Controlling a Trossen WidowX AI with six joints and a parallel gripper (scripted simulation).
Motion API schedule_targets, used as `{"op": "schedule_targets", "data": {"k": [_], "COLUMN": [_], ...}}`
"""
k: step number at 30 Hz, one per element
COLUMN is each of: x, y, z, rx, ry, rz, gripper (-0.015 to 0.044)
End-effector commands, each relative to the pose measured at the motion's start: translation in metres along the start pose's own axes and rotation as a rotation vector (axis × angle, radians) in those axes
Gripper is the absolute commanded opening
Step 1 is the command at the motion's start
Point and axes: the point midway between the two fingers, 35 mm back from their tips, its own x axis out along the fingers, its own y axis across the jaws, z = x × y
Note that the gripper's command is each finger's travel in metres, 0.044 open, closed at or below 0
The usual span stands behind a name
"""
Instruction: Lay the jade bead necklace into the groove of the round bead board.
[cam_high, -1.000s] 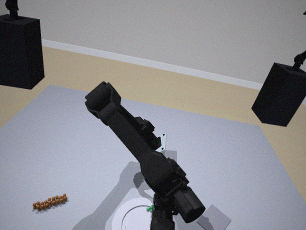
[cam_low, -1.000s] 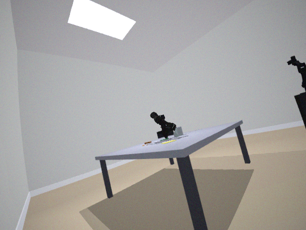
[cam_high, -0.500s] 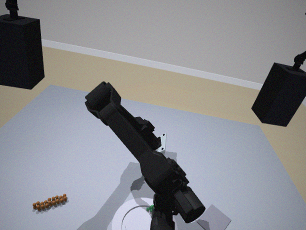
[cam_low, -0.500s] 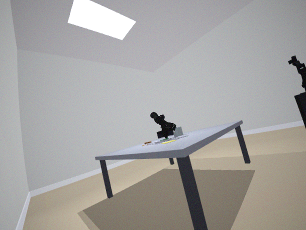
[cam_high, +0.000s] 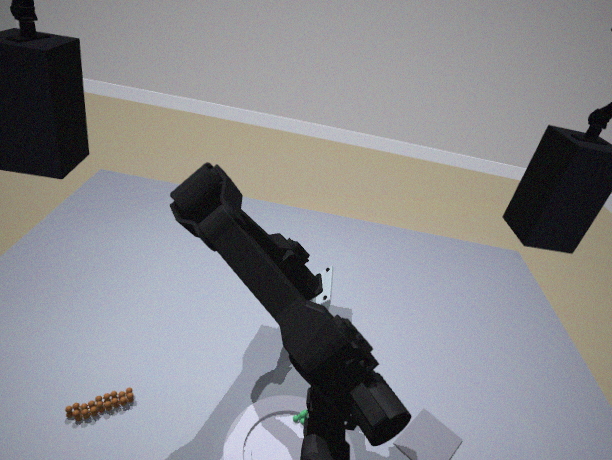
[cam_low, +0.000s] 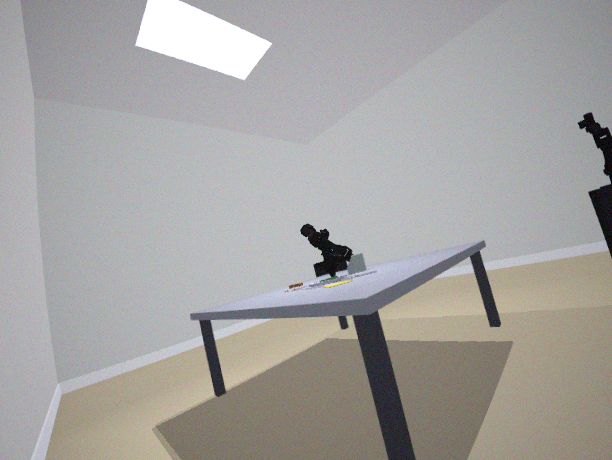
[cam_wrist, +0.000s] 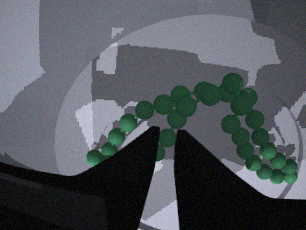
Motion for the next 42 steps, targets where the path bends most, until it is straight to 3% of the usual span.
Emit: {"op": "schedule_targets", "data": {"k": [1, 26, 42], "x": [-0.005, 0.001, -0.006], "y": [0.0, 0.017, 0.017], "z": [0.001, 0.011, 0.011], "rx": [-0.003, -0.004, -0.004], "ry": [0.001, 0.001, 0.001], "rz": [-0.005, -0.004, -0.004], "gripper": [0.0, 0.0, 0.042]}}
